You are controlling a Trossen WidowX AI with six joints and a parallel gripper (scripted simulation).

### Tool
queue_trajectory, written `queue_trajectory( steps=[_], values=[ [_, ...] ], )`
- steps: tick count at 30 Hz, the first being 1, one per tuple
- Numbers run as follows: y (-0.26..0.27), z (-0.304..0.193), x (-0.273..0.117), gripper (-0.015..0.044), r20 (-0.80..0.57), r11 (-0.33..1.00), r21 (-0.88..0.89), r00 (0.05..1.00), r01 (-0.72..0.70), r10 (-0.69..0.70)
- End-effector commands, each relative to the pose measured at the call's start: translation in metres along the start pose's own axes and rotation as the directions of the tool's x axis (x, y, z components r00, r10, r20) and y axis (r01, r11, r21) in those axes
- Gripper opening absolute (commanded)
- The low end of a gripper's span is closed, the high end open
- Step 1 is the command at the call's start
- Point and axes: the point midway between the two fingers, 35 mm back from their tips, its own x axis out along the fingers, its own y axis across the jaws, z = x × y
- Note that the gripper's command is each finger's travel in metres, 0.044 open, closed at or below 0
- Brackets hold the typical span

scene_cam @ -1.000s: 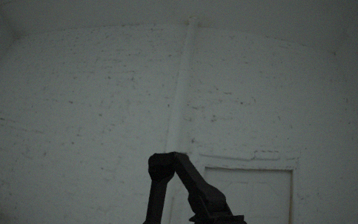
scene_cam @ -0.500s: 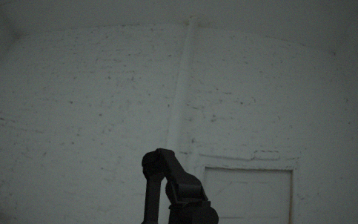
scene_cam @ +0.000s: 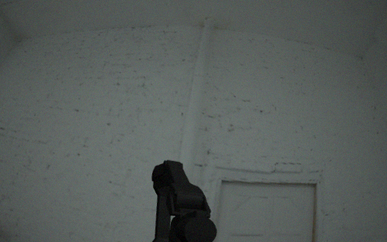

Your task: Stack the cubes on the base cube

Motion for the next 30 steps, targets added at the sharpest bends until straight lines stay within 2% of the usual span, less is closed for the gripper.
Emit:
queue_trajectory(
  steps=[1,4,30],
  values=[
    [0.002,-0.002,0.03,0.0265,-0.008,1.0,-0.008,1.0,-0.013,0.013],
    [0.004,-0.003,0.054,0.0265,-0.009,1.0,-0.008,1.0,-0.013,0.013],
    [0.004,-0.003,0.091,0.0265,-0.009,1.0,-0.008,1.0,-0.013,0.013]
  ],
)
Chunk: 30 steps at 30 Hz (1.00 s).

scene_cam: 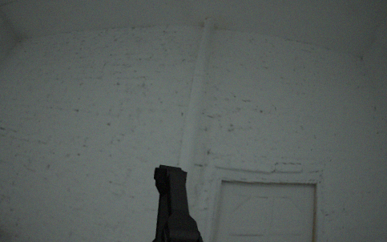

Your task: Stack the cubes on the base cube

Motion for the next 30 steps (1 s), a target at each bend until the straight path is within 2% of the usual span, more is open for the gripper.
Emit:
queue_trajectory(
  steps=[1,9,15,30],
  values=[
    [0.002,-0.001,0.008,0.0265,-0.006,1.0,-0.004,1.0,-0.006,0.006],
    [0.002,-0.001,0.019,0.0265,-0.006,1.0,-0.004,1.0,-0.006,0.006],
    [0.002,-0.001,0.019,0.0107,-0.006,1.0,-0.004,1.0,-0.006,0.006],
    [-0.001,0.005,-0.001,0.0105,-0.008,1.0,0.001,1.0,-0.004,0.004]
  ],
)
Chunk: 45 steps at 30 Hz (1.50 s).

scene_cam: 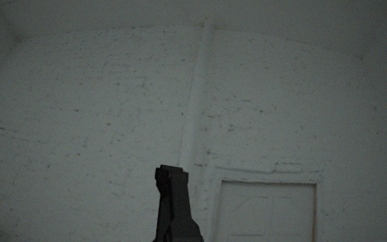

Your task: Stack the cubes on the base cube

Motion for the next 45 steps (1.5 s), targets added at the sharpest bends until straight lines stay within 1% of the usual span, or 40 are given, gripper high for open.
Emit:
queue_trajectory(
  steps=[1,38,40,45],
  values=[
    [-0.005,0.001,-0.012,0.0105,0.001,1.0,0.004,1.0,0.014,-0.014],
    [0.0,-0.005,-0.1,0.0105,0.004,1.0,0.0,1.0,0.013,-0.013],
    [-0.001,-0.004,-0.1,0.0105,0.005,1.0,0.017,1.0,0.013,-0.013],
    [-0.007,0.008,-0.1,0.0105,0.006,0.989,0.146,1.0,0.012,-0.013]
  ],
)
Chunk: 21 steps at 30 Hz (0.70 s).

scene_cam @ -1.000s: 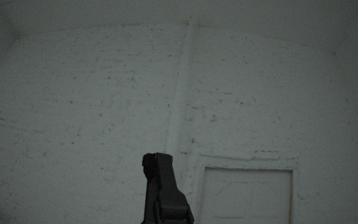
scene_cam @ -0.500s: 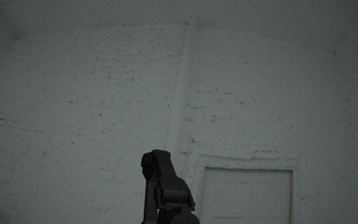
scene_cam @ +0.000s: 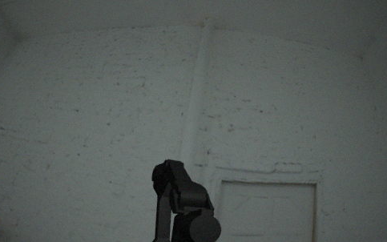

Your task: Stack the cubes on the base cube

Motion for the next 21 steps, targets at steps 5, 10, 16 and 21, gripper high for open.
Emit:
queue_trajectory(
  steps=[5,10,16,21],
  values=[
    [-0.007,0.02,0.0,0.0105,0.0,0.981,0.194,1.0,-0.002,0.001],
    [-0.01,0.034,0.0,0.0105,0.002,0.946,0.323,1.0,-0.002,0.001],
    [-0.013,0.05,0.002,0.0105,0.003,0.882,0.471,1.0,-0.003,0.001],
    [-0.015,0.065,0.003,0.0105,0.005,0.812,0.584,1.0,-0.004,0.001]
  ],
)
